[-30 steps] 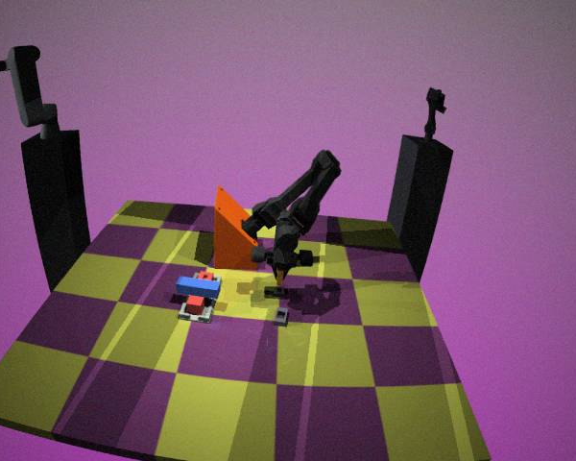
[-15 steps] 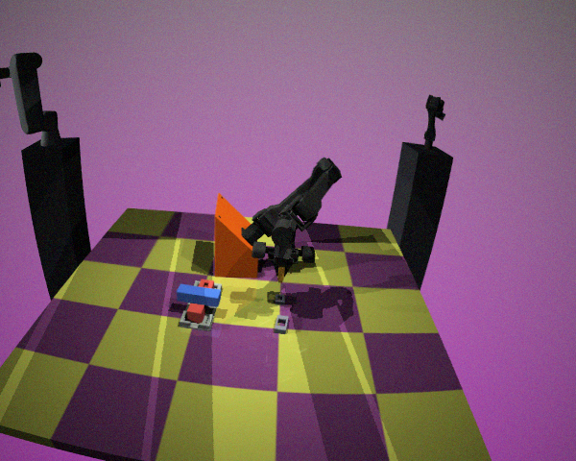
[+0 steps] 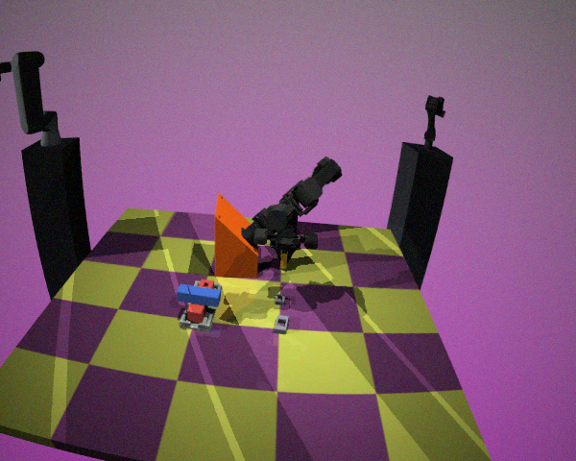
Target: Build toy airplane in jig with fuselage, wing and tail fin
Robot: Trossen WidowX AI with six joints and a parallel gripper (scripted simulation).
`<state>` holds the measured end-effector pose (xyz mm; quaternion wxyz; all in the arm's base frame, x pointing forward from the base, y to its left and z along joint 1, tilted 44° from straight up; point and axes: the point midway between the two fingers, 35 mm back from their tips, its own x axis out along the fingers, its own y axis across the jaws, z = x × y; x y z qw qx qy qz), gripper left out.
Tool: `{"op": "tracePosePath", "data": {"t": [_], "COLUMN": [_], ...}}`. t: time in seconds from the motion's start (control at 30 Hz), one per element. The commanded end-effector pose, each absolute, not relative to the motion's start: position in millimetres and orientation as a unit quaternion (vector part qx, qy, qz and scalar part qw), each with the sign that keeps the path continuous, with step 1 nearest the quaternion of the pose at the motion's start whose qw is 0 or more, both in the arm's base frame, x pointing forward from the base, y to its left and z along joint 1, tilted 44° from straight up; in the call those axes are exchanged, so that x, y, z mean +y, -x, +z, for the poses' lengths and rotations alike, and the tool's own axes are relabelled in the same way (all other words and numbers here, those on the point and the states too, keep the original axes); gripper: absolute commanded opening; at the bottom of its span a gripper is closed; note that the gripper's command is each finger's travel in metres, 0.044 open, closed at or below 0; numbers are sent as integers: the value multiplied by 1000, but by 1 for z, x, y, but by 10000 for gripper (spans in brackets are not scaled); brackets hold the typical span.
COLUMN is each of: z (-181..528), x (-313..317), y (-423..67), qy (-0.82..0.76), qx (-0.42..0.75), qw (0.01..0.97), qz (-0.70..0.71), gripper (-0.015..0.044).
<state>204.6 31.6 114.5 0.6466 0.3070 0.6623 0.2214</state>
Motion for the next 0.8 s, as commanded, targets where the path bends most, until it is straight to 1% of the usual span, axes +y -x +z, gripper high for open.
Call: {"op": "tracePosePath", "data": {"t": [0.0, 0.77], "z": [118, 64], "x": [27, -22], "y": [-205, -224], "qy": [-305, -306], "qx": [662, 665], "qw": [648, 649], "qz": [222, 205], "gripper": [0, 0]}}
